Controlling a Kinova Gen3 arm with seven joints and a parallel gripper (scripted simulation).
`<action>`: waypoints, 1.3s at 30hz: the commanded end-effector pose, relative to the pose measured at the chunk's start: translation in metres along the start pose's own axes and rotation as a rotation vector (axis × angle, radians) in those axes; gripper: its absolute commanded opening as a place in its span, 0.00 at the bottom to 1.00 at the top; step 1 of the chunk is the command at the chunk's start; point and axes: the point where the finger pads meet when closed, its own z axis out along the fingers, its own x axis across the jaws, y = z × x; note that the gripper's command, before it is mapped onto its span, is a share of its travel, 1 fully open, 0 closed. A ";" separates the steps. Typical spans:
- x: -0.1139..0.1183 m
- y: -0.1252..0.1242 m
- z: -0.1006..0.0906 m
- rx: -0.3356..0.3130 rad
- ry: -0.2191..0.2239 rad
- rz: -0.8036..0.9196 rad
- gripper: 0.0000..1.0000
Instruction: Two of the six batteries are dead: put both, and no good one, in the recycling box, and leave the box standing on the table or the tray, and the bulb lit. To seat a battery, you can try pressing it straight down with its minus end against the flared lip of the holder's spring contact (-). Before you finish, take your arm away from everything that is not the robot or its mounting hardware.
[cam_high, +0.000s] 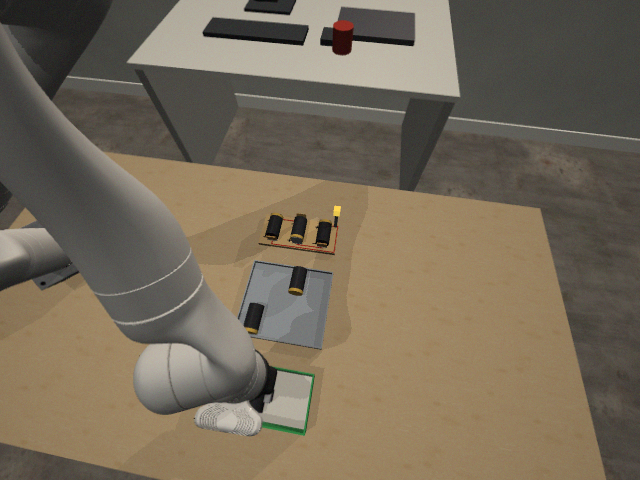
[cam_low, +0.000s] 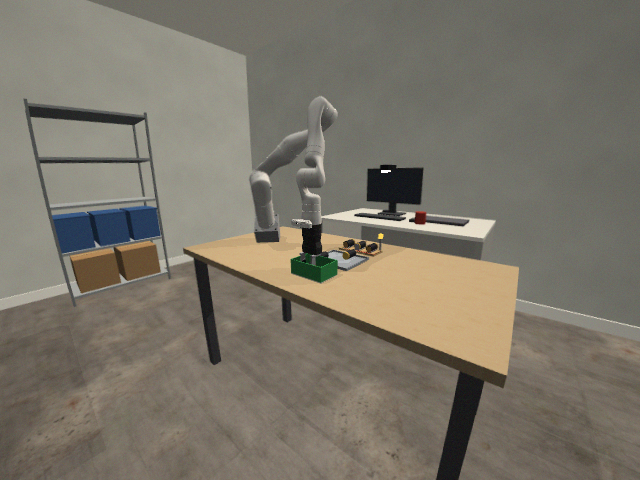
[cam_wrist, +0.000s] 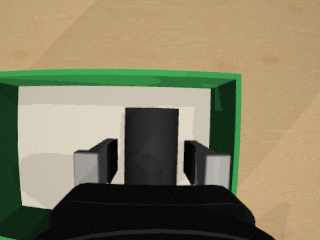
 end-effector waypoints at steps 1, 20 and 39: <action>0.000 0.000 0.000 0.000 -0.001 0.000 0.90; 0.000 0.000 -0.004 0.000 -0.001 0.000 0.90; 0.000 0.000 -0.073 0.000 -0.001 0.000 0.90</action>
